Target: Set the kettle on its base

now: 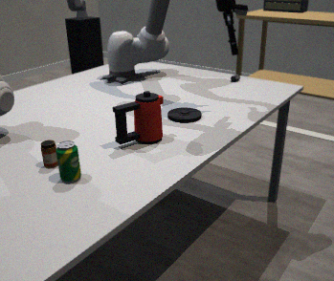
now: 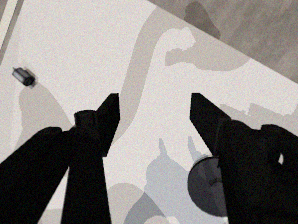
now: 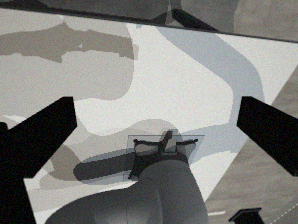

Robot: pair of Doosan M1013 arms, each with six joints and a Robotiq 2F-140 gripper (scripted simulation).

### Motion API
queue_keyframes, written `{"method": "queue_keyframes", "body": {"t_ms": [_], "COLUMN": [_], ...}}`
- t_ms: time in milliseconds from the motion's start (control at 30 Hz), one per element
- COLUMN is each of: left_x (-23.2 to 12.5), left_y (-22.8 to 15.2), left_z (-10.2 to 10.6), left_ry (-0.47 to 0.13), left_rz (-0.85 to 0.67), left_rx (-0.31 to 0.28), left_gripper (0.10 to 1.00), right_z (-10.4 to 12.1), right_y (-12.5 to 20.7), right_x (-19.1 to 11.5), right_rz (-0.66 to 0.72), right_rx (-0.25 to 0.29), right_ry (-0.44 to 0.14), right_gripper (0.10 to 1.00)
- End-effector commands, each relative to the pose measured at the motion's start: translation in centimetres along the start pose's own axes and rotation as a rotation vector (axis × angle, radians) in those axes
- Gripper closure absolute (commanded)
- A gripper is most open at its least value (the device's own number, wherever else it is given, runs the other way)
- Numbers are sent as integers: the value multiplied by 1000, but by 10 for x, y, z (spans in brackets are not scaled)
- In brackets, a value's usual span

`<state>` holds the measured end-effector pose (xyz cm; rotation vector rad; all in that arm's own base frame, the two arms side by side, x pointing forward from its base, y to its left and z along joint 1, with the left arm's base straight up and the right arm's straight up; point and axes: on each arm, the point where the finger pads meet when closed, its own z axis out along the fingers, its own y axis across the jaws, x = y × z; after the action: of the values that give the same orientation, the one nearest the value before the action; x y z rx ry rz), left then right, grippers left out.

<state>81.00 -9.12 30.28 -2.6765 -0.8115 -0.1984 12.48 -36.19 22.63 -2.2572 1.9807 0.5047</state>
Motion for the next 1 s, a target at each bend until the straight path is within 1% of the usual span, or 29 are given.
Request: {"method": "queue_keyframes", "body": {"t_ms": [0, 167, 300, 333, 400, 900, 967], "left_x": [-11, -30, -48, -53, -53, -137, -137], "left_y": [23, 57, 86, 93, 93, 196, 196], "left_z": [-11, -25, -37, -40, -40, -91, -91], "left_ry": [-6, -10, -11, -11, -11, 18, 18], "left_rz": [125, 311, 469, 509, 509, 1133, 1133], "left_rx": [-21, -51, -78, -85, -85, -193, -193], "left_gripper": [576, 576, 576, 576, 576, 576, 576], "right_z": [12, 21, 24, 24, 24, 24, 24], "right_y": [44, 68, 75, 76, 76, 76, 76], "right_x": [-26, -49, -57, -58, -58, -58, -58], "right_rz": [9, 17, 19, 20, 20, 20, 20], "right_rx": [84, 156, 182, 185, 185, 187, 187], "right_ry": [-71, -111, -122, -124, -124, -124, -124], "right_gripper": [98, 98, 98, 98, 98, 98, 98]}}
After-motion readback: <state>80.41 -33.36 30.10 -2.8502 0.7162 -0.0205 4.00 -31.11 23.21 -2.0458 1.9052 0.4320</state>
